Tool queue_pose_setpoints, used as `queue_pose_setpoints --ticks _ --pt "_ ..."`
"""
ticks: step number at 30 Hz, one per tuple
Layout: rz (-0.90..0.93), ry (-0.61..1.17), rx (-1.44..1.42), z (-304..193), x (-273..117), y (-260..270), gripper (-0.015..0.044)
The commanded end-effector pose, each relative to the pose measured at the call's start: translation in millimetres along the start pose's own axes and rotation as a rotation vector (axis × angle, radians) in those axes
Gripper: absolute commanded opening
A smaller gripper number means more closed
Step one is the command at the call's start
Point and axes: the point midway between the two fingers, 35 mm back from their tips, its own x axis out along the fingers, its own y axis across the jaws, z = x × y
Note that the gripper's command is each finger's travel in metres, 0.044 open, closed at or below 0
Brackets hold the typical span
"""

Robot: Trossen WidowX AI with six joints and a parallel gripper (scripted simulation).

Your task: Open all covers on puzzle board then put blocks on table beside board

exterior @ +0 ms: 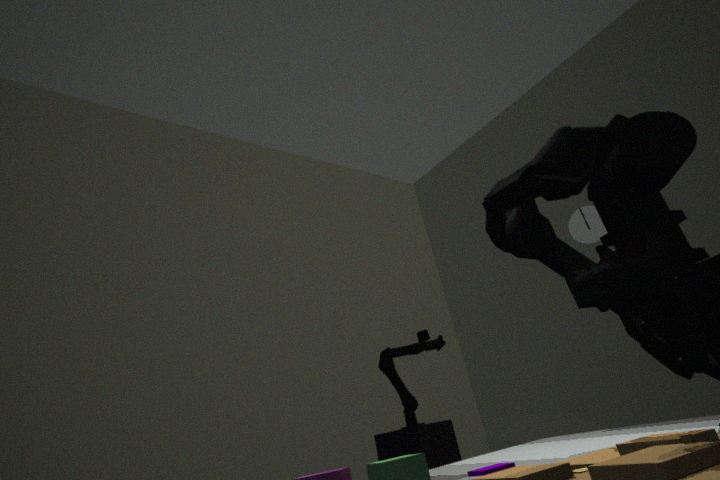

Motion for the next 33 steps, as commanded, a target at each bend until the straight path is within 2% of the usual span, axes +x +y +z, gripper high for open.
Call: queue_pose_setpoints --ticks 1,33 --pt "-0.003 0.004 0.026 0 -3 0 0.0144" --pt "-0.002 0.005 -0.392 0 7 0 0.0144"
